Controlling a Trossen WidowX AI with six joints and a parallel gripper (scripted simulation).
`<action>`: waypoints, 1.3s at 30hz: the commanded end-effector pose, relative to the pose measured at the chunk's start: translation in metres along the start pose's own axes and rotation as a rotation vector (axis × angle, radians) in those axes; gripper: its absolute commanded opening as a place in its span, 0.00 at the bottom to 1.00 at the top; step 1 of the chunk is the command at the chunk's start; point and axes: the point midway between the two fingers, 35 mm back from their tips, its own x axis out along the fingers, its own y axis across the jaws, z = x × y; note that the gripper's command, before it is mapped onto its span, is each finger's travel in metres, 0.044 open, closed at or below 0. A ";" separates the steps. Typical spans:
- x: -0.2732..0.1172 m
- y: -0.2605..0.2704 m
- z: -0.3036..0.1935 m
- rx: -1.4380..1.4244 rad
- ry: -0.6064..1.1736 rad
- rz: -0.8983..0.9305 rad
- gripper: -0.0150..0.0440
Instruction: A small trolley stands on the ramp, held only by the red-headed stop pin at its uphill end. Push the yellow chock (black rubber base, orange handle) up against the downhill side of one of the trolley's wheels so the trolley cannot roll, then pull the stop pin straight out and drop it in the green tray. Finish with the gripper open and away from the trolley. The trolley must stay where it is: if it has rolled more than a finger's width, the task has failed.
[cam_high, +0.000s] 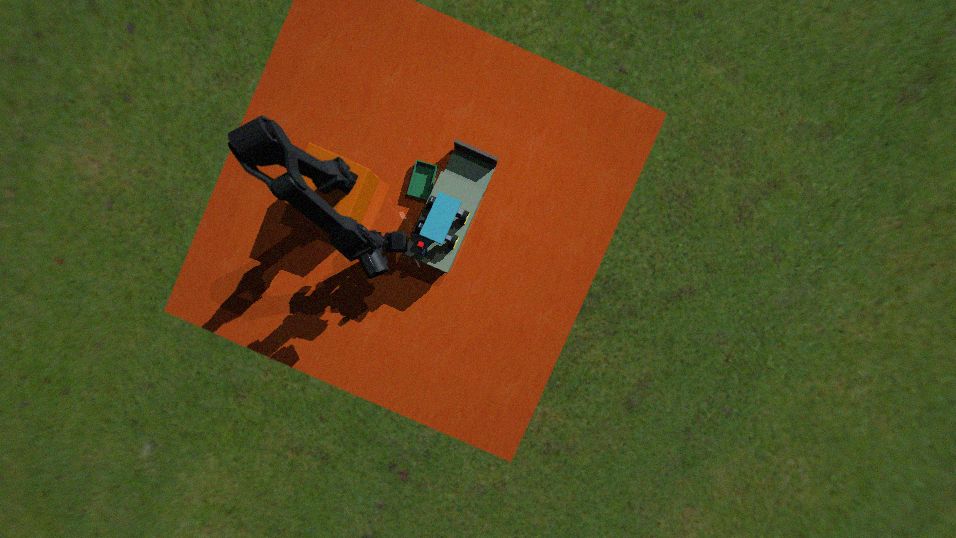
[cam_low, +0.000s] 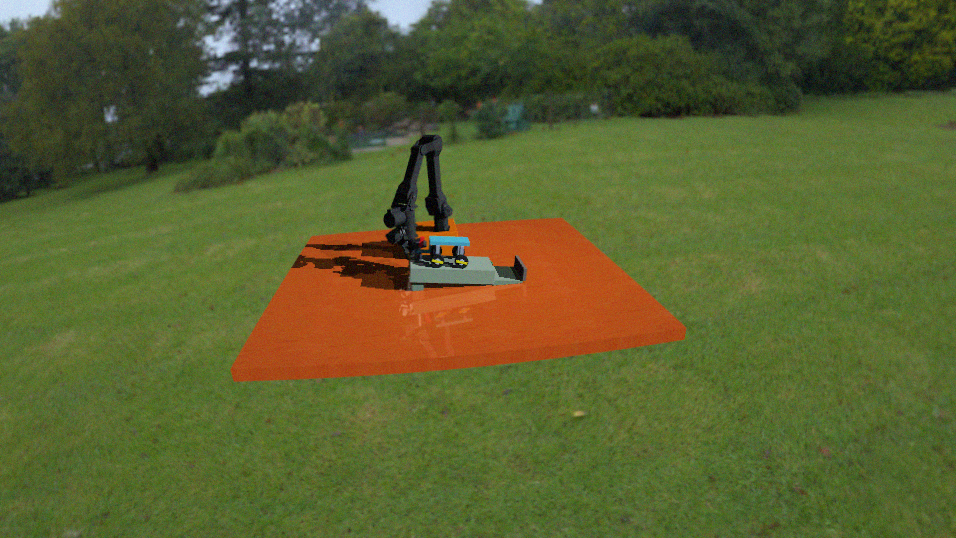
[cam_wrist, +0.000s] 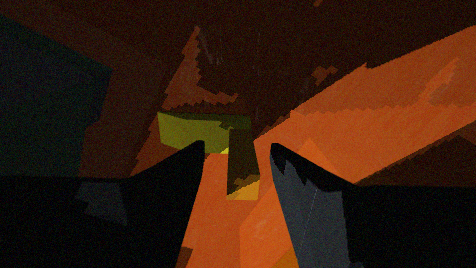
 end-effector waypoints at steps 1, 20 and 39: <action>0.008 -0.002 -0.002 -0.004 0.007 -0.007 0.58; -0.002 0.000 -0.001 -0.001 0.004 -0.003 0.25; -0.060 -0.001 -0.002 -0.004 0.006 -0.006 0.25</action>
